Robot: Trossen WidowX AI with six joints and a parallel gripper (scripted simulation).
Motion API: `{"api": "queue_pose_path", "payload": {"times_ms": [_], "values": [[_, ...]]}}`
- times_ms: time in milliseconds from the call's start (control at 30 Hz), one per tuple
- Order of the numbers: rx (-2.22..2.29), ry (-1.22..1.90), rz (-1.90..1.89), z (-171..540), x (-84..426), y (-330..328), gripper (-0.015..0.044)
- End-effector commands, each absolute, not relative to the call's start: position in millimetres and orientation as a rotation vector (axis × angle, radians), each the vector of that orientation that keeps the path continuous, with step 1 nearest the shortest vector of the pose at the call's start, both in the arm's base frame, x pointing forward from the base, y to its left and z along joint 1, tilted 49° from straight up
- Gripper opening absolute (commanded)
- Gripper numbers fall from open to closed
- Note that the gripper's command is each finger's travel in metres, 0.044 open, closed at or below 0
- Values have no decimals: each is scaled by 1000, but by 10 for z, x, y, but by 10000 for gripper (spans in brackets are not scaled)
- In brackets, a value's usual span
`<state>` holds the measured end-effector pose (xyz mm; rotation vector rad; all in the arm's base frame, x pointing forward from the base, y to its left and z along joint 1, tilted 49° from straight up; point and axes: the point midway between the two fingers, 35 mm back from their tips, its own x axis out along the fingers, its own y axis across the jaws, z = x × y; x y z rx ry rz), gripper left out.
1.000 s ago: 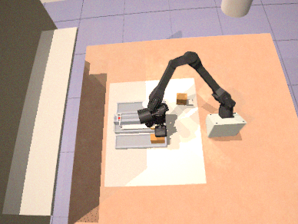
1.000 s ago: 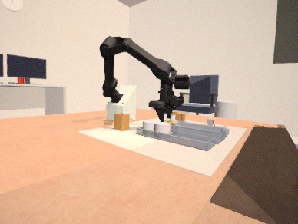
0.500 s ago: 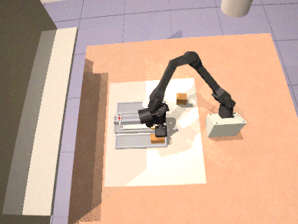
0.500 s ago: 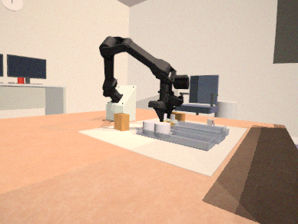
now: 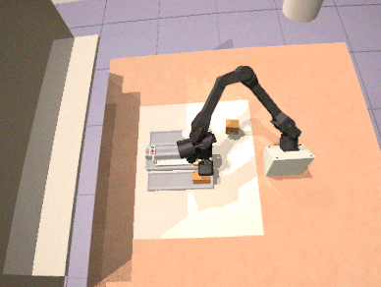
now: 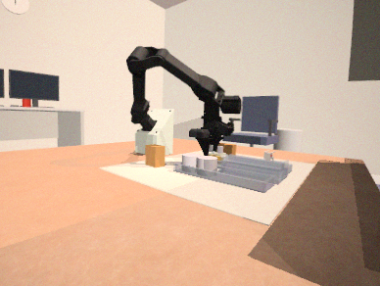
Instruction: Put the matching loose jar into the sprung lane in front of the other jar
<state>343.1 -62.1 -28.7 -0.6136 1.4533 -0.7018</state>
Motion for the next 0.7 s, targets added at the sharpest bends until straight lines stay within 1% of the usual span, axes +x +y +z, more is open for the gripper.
{"api": "queue_pose_path", "payload": {"times_ms": [0,167,200,667], "values": [[-611,1451,-706,-287,3431,-621,157],[-611,1451,-706,-287,3431,-621,289],[-611,1451,-706,-287,3431,-621,304],[-611,1452,-705,-156,3433,-469,304]]}}
